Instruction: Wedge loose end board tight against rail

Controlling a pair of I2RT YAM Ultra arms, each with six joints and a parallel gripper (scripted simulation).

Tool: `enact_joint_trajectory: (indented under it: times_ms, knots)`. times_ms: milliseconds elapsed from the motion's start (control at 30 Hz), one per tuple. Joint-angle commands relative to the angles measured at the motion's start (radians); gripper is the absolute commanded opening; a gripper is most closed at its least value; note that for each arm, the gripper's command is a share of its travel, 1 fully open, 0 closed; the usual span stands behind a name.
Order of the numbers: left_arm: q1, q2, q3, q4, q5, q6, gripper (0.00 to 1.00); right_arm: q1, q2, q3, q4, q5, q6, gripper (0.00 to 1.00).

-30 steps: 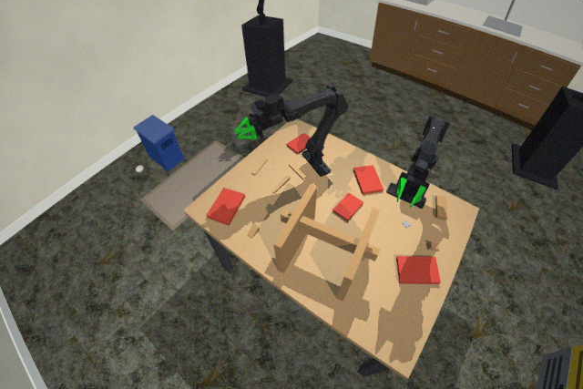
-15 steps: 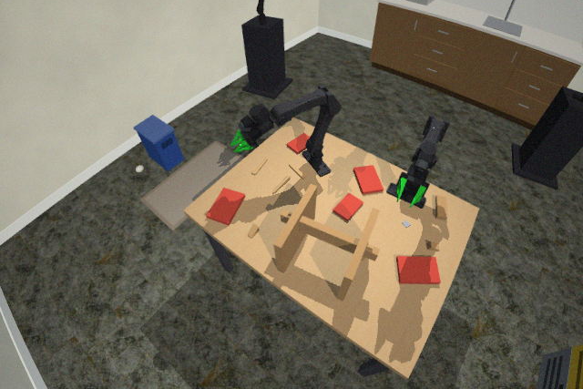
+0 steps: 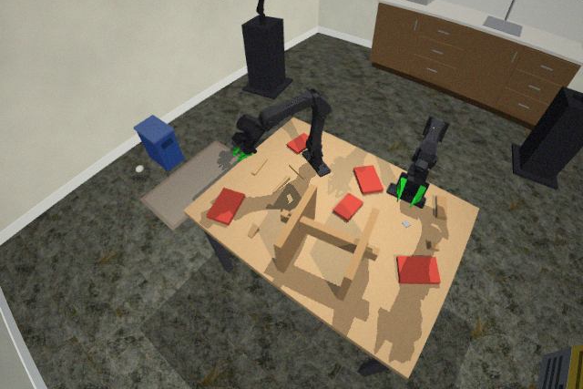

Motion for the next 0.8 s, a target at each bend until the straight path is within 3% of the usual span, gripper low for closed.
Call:
enact_joint_trajectory:
  times_ms: [0, 767]
  knots:
    - [-0.011, -0.001, 0.006, 0.003, -0.004, 0.005, 0.44, -0.004, -0.004, 0.057, -0.066, 0.0, -0.061, 0.38]
    - [-0.011, -0.001, 0.006, 0.003, -0.004, 0.005, 0.44, -0.146, 0.343, 0.185, -0.538, -0.013, -0.452, 0.38]
